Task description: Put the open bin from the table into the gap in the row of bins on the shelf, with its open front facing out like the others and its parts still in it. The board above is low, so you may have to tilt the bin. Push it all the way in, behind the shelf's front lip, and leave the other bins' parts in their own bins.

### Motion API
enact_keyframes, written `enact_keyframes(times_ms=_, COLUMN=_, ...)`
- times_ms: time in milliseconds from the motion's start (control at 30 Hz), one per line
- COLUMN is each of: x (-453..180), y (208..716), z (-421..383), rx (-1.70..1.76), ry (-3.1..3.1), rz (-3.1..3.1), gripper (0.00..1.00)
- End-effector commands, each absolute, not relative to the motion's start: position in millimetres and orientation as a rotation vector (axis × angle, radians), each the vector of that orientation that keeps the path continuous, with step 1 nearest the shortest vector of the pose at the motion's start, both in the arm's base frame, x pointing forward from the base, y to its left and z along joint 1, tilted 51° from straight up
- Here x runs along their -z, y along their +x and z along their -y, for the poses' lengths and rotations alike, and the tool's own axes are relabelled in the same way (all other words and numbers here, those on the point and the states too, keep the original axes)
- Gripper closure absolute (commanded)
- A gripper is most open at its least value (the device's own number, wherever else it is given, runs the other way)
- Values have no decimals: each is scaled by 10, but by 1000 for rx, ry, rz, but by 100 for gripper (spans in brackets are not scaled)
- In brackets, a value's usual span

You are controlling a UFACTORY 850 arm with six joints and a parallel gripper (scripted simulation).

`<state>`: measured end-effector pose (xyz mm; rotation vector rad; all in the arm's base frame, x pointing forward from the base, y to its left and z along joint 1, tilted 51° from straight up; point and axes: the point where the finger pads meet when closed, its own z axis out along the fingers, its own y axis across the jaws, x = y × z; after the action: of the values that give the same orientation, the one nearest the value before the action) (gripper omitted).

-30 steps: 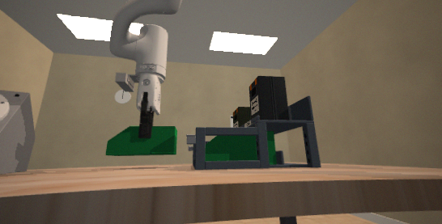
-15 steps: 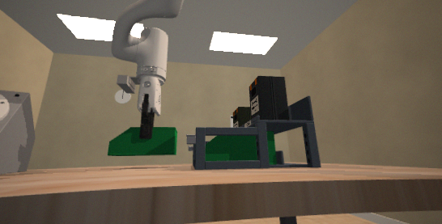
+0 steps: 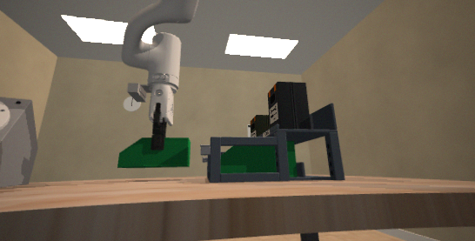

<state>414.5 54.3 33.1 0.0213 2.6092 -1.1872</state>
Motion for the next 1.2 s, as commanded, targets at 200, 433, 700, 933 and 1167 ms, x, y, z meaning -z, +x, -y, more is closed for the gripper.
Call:
enact_keyframes(times_ms=200, x=-240, y=4161, z=-628, rx=1186, ry=21, rz=-2609, gripper=100)
enact_keyframes(times_ms=433, x=-217, y=4163, z=-647, rx=1186, ry=21, rz=-2609, gripper=100)
enact_keyframes(times_ms=700, x=-173, y=4169, z=-685, rx=1186, ry=21, rz=-2609, gripper=100)
enact_keyframes(times_ms=933, x=-104, y=4177, z=-742, rx=1186, ry=21, rz=-2609, gripper=100)
enact_keyframes(times_ms=1167, x=-104, y=4177, z=-742, rx=1186, ry=21, rz=-2609, gripper=100)
